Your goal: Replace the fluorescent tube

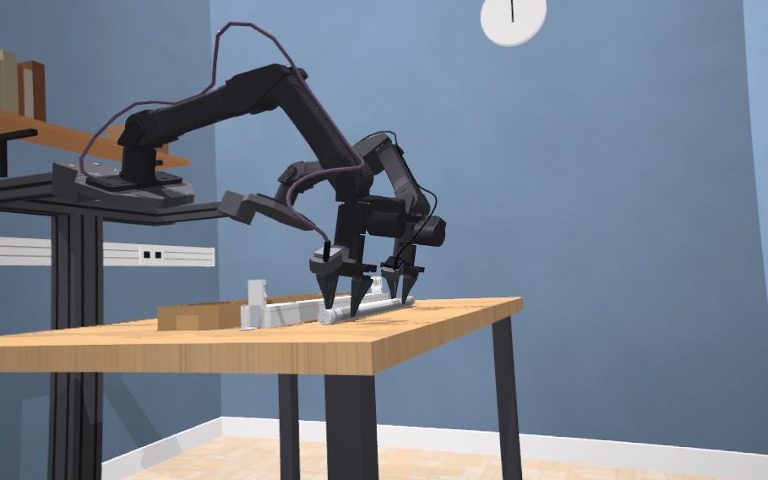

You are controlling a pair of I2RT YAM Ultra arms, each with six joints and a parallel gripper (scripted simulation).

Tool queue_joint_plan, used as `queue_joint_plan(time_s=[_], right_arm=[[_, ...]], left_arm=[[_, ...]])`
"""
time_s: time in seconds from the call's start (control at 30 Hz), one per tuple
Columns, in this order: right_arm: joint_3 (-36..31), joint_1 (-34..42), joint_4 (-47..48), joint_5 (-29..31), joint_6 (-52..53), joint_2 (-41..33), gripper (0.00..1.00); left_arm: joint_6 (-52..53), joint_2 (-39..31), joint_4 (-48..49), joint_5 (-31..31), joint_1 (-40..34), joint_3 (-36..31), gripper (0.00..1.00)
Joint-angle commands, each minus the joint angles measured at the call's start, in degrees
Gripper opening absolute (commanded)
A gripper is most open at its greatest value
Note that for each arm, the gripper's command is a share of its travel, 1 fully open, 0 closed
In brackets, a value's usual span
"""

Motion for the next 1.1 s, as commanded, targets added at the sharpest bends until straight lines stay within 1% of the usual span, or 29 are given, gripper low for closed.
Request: queue_joint_plan(time_s=[0.0, 0.03, 0.07, 0.67, 0.77, 0.8, 0.83, 0.9, 0.93, 1.07], right_arm=[[0.7, 0.5, -1.0, 0.5, 0.0, -2.3, 0.49], [0.7, 0.5, -1.0, 0.5, 0.0, -2.3, 0.49], [0.2, 0.2, -0.3, 0.4, -0.1, -0.9, 0.11], [0.4, 0.4, 0.1, 0.5, 0.0, -1.2, 0.11], [-1.4, 0.7, -0.8, 0.5, 0.3, -2.0, 0.11], [-0.5, 0.9, -1.2, 0.5, 0.4, -2.4, 0.11], [-1.2, 0.9, -0.7, 0.5, 0.5, -2.3, 0.11], [-0.9, 0.9, -1.0, 0.5, 0.5, -2.4, 0.11], [1.0, 0.9, -1.4, 0.5, 0.0, -2.6, 0.11], [1.6, 1.0, -1.6, 0.5, 0.0, -2.8, 0.11]], left_arm=[[0.6, -0.9, -0.9, 0.6, -0.4, 0.1, 0.11], [0.6, -0.9, -0.9, 0.6, -0.4, 0.1, 0.11], [0.6, -0.9, -0.9, 0.6, -0.4, 0.1, 0.11], [0.6, -1.0, -0.9, 0.6, -0.4, 0.1, 0.11], [0.3, -1.8, -1.2, 0.6, -0.8, -1.3, 0.11], [0.0, -1.7, -1.3, 0.6, -1.1, -1.0, 0.11], [-0.3, -1.7, -1.2, 0.6, -1.2, -0.1, 0.11], [-0.6, -2.0, -1.4, 0.5, -1.2, -1.5, 0.11], [-0.2, -1.9, -1.2, 0.6, -1.2, 0.2, 0.11], [-0.3, -1.6, 0.0, 0.5, -1.3, 1.1, 0.11]])
